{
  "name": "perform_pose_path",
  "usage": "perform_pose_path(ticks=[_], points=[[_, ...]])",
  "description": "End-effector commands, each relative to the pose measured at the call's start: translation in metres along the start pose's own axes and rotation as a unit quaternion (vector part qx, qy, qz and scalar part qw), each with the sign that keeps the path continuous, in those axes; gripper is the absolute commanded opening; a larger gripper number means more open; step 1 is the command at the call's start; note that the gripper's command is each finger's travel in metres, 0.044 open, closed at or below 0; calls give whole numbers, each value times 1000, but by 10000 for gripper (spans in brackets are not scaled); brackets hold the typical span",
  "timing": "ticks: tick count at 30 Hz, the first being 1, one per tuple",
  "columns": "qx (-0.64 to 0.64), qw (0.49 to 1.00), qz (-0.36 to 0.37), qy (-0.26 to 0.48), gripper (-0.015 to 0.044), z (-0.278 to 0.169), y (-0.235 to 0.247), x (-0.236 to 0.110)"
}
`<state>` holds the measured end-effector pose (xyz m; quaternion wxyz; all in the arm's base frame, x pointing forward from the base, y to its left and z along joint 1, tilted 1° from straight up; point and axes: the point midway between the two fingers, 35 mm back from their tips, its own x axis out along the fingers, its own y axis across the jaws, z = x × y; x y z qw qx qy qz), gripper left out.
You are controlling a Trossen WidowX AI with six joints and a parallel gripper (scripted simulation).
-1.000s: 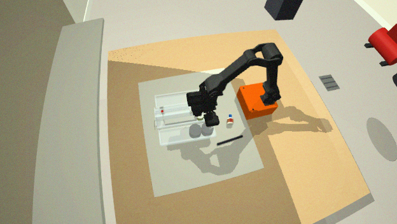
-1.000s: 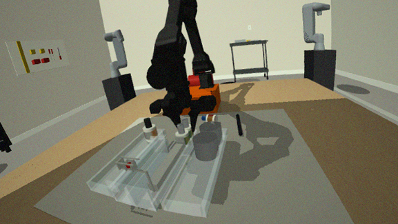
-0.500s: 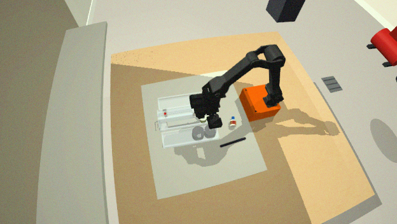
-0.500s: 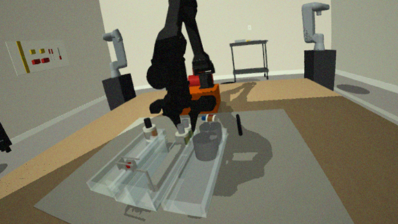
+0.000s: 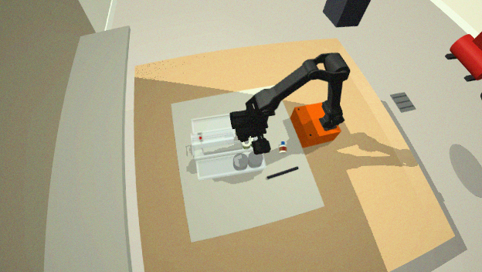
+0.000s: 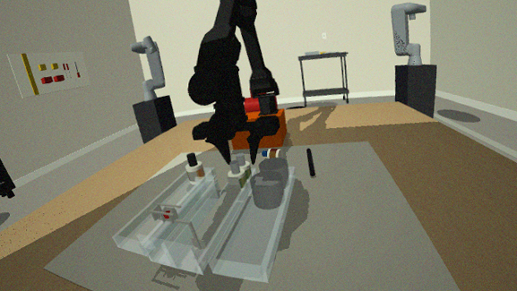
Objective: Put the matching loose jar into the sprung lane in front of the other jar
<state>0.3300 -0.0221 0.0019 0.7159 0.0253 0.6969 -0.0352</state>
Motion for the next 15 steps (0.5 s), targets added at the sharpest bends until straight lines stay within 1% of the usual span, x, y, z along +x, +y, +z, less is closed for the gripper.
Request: perform_pose_path(ticks=[1,15], points=[[-1,1000,1,-1,275,0,0,-3],[-1,1000,1,1,275,-40,0,-4]])
